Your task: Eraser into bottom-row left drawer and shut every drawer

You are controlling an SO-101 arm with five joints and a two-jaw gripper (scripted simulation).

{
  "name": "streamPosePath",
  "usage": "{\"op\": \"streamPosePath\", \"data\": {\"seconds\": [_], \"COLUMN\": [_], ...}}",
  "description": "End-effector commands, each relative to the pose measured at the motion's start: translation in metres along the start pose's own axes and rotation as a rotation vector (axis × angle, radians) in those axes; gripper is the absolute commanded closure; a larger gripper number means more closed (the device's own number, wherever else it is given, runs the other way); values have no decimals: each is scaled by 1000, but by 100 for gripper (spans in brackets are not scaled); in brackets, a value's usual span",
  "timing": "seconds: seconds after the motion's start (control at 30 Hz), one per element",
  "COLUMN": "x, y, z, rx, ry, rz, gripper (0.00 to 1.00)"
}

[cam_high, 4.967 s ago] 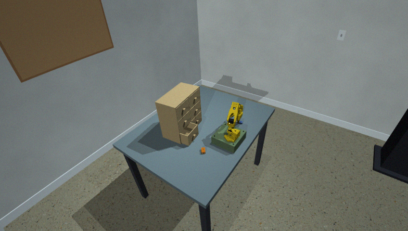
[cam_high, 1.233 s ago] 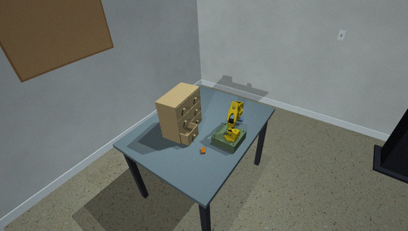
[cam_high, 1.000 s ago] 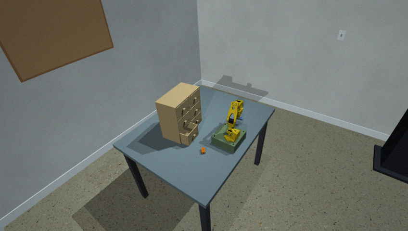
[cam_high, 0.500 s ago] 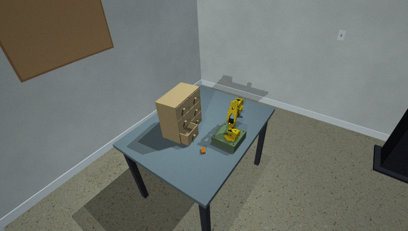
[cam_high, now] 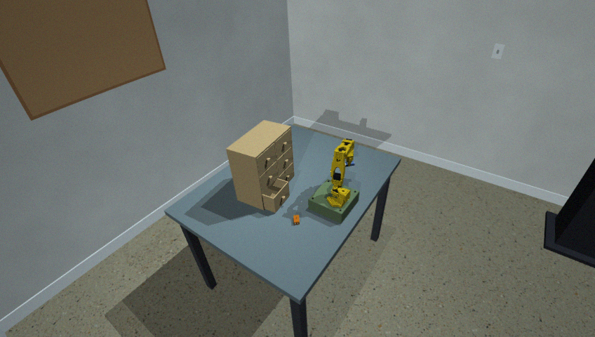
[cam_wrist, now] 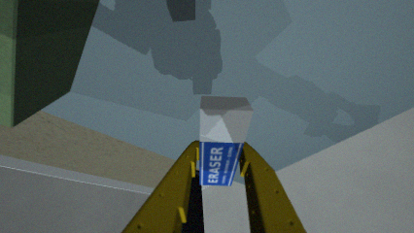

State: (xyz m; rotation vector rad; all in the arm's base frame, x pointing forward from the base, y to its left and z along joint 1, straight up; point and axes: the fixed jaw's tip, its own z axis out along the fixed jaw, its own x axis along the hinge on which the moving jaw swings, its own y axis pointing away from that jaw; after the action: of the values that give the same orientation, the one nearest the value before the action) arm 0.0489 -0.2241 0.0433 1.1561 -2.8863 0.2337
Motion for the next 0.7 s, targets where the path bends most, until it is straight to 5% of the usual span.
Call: {"op": "streamPosePath", "data": {"seconds": [0.0,0.67], "x": [-3,-10], "y": [1,12], "z": [-12,-53], "rx": [36,145], "ry": [19,138], "rz": [-110,-559], "gripper": [100,100]}}
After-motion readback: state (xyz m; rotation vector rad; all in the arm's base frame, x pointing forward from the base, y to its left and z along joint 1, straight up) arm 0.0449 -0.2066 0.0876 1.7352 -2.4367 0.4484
